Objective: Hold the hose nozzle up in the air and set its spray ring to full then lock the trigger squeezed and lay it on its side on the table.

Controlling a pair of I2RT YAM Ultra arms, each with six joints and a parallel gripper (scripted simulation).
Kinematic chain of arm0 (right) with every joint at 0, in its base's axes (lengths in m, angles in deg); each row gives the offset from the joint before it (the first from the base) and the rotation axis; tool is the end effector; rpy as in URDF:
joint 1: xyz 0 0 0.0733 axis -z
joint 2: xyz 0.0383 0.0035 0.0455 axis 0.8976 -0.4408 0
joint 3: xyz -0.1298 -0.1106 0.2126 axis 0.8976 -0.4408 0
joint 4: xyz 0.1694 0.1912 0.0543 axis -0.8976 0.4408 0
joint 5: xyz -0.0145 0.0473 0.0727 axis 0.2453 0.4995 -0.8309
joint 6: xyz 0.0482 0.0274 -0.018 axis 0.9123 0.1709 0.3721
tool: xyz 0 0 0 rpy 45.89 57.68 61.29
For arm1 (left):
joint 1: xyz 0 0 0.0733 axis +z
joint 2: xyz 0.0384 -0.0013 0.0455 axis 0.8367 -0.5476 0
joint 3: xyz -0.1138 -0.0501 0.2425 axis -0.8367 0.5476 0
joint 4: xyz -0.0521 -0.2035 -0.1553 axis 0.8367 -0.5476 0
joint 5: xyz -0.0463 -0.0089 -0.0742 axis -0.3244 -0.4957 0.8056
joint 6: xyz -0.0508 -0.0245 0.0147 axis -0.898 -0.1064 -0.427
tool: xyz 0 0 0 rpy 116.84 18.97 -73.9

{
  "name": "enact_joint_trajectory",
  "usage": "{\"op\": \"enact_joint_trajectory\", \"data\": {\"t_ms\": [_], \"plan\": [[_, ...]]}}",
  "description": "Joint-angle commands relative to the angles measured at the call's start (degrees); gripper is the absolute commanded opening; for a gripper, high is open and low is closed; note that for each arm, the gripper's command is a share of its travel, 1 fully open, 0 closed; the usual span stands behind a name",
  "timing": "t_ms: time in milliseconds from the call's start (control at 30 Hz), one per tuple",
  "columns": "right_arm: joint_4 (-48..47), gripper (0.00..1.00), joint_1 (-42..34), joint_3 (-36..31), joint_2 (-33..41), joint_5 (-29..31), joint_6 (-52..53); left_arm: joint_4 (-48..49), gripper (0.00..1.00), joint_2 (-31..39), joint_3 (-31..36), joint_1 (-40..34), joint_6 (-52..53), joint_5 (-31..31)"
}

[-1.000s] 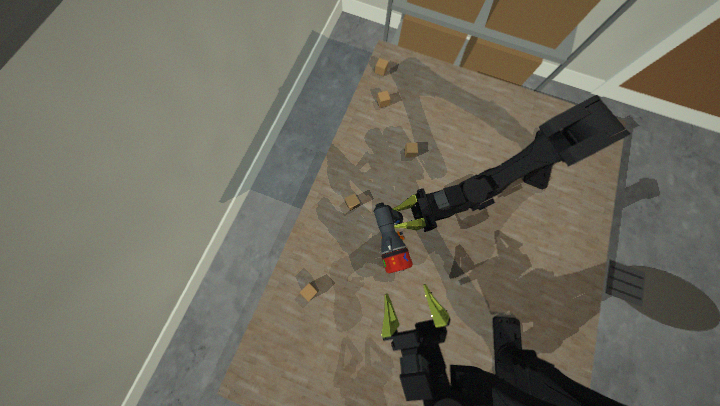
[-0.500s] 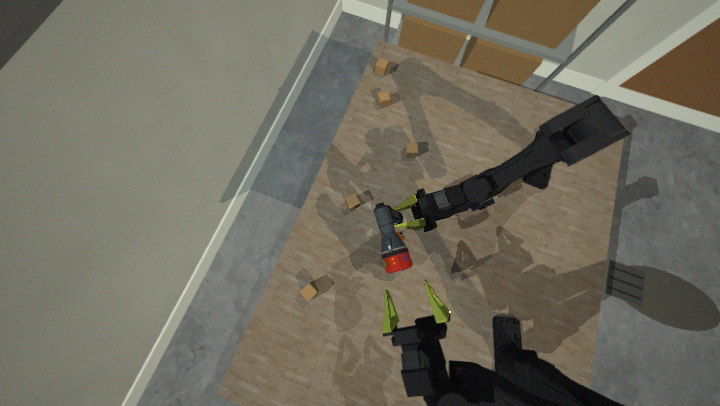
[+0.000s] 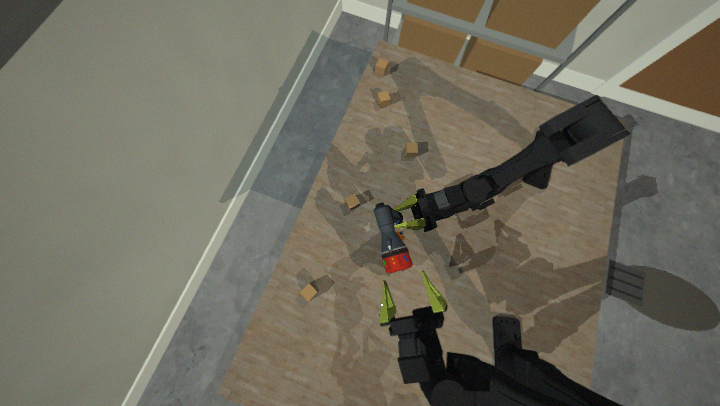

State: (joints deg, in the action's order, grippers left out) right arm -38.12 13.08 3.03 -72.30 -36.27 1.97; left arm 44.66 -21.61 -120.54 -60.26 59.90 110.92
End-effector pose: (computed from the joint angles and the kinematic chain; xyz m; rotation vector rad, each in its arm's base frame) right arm 0.2742 0.3239 0.1264 -0.5115 1.4638 0.5479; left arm 0.2806 -0.0547 0.2101 0.6784 1.5878 -1.2696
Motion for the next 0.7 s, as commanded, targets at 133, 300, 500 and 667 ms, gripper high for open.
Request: {"op": "enact_joint_trajectory", "data": {"t_ms": [133, 300, 500, 667], "plan": [[-4.6, 0.35, 0.8, 2.3, 3.3, -0.2, 0.5, -0.6, 0.87, -0.6, -2.8, -2.5, 1.0, -2.9], [-4.6, 0.35, 0.8, 2.3, 3.3, -0.2, 0.5, -0.6, 0.87, 0.8, -3.3, -3.1, 1.0, -3.5], [-4.6, 0.35, 0.8, 2.3, 3.3, -0.2, 0.5, -0.9, 0.87, -2.3, -4.1, -5.0, 1.3, -5.4], [-4.6, 0.35, 0.8, 2.3, 3.3, -0.2, 0.5, -1.0, 0.87, -2.5, -4.9, -6.2, 1.4, -6.6]]}}
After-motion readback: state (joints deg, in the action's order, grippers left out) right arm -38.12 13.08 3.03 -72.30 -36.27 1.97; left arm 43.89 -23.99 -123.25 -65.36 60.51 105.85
